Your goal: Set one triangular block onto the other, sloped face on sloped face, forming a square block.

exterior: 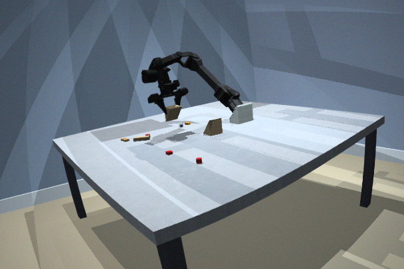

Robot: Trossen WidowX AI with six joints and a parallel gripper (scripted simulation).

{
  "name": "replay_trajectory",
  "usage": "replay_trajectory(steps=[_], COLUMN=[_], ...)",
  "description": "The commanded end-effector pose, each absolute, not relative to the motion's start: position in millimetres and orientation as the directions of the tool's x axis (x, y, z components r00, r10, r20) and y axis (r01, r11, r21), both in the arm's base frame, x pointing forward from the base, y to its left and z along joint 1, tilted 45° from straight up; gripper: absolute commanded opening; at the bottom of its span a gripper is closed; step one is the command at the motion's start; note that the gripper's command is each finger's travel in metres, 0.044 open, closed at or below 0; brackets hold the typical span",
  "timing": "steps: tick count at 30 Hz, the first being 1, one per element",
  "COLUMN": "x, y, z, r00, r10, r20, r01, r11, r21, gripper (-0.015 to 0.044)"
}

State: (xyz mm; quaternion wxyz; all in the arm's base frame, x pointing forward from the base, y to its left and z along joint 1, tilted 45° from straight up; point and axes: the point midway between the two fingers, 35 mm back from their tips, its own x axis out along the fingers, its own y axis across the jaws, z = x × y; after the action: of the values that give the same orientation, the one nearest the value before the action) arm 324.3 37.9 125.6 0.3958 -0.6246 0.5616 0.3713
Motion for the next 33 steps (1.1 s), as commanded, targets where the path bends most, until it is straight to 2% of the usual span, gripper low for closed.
replay_trajectory(steps=[1, 13, 33], x=[325.3, 297.5, 215.5], y=[42.0, 70.9, 119.1], z=[130.3, 124.9, 110.7], r00=[0.114, 0.111, 0.106], r10=[-0.372, -0.363, -0.363], r20=[-0.921, -0.925, -0.926], r01=[-0.993, -0.993, -0.994], r11=[-0.064, -0.065, -0.065], r21=[-0.097, -0.094, -0.089], gripper=[0.0, 0.0, 0.0])
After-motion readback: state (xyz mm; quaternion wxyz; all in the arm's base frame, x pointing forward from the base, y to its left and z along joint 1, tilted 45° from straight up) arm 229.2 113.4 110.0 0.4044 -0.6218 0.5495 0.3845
